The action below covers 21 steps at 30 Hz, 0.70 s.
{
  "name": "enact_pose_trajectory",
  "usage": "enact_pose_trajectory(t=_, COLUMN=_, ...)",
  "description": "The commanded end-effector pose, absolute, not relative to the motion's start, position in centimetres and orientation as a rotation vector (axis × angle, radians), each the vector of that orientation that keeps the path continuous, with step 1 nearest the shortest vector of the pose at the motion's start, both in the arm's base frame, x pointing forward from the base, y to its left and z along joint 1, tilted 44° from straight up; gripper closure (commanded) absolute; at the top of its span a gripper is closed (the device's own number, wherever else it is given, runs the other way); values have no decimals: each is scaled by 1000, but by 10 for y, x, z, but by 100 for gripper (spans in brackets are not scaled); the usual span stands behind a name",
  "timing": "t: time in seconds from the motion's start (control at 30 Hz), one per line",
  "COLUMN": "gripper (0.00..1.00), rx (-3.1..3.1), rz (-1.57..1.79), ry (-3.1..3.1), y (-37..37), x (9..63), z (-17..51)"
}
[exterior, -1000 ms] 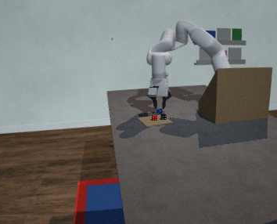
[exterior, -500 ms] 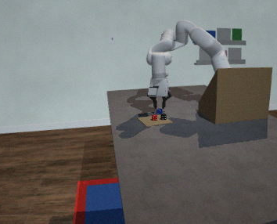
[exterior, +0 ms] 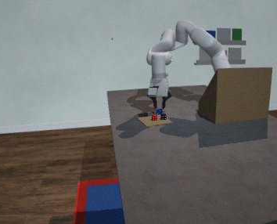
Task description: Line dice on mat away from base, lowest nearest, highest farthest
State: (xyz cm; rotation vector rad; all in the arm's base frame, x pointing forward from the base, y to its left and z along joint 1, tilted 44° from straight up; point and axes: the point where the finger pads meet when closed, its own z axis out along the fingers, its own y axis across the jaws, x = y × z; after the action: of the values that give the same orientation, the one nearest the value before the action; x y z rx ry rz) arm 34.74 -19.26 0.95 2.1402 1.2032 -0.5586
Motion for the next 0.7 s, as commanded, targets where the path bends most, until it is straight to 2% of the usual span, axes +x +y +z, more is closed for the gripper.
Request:
enact_pose_trajectory(t=0.0, gripper=58, rx=2138, rz=-555, ry=1205, y=-192, x=349, z=10)
enact_pose_trajectory(t=0.67, gripper=58, rx=2138, rz=-555, ry=1205, y=-198, x=348, z=4)
